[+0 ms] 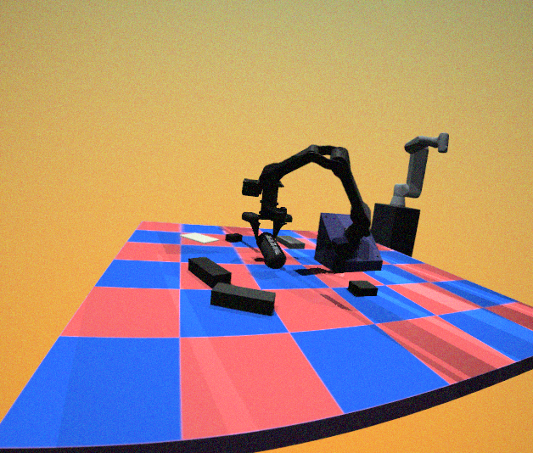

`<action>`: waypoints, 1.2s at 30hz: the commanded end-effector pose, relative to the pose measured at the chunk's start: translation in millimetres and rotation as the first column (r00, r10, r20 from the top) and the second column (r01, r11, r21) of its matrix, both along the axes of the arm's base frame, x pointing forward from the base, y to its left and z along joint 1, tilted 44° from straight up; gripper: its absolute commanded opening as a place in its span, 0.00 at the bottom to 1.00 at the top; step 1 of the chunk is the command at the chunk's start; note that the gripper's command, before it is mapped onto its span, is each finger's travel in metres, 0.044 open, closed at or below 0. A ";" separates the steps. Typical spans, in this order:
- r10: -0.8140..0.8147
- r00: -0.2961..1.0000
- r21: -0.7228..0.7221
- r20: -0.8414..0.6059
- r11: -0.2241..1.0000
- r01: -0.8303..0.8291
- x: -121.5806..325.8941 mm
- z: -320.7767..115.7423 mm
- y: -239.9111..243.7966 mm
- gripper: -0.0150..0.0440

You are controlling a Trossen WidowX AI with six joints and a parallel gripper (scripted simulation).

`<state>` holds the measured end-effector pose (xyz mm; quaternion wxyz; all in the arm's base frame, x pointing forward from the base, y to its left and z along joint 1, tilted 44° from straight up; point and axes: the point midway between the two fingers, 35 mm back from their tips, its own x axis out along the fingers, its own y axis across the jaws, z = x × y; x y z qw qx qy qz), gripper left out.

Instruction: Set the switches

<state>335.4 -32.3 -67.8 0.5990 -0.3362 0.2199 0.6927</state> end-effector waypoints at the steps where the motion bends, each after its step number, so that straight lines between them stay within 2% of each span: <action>1: 0.000 1.000 -0.003 0.017 1.000 0.000 2.4 7.8 -2.2 0.82; 36: 0.000 1.000 -0.002 0.016 1.000 0.000 -3.3 33.5 -0.7 0.82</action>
